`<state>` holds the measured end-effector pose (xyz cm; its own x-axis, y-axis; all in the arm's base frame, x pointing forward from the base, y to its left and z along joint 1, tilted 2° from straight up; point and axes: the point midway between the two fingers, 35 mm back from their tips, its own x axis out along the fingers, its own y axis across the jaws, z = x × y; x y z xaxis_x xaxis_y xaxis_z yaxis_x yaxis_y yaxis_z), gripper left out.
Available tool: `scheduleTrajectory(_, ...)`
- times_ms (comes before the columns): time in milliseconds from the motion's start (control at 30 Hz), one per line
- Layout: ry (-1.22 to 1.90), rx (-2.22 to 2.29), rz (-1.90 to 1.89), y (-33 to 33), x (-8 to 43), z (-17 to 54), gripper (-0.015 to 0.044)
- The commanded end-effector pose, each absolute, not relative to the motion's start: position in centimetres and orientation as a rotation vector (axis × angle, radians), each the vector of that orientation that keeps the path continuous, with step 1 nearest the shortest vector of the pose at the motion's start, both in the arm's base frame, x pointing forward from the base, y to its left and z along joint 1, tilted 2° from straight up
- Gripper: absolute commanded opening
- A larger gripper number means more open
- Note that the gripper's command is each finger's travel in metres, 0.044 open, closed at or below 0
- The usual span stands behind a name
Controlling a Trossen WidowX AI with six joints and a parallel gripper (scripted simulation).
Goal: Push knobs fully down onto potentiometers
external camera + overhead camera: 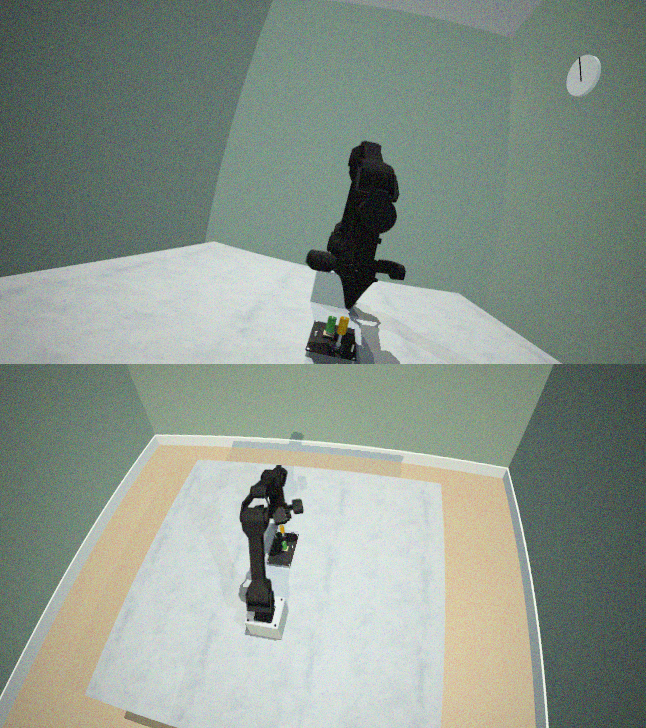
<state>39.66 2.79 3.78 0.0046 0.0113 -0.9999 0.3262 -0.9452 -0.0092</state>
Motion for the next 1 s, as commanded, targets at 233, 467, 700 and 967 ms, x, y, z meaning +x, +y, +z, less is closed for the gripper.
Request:
scheduleTrajectory(233, 0.344, 2.047, -2.048, 2.7, 39.5, 2.0, 0.0)
scheduleTrajectory(467, 0.344, 2.047, -2.048, 2.7, 39.5, 2.1, 0.0)
scheduleTrajectory(700, 0.344, 2.047, -2.048, 2.7, 39.5, 1.9, 0.0)
scheduleTrajectory(967, 0.344, 2.047, -2.048, 2.7, 39.5, 1.7, 0.0)
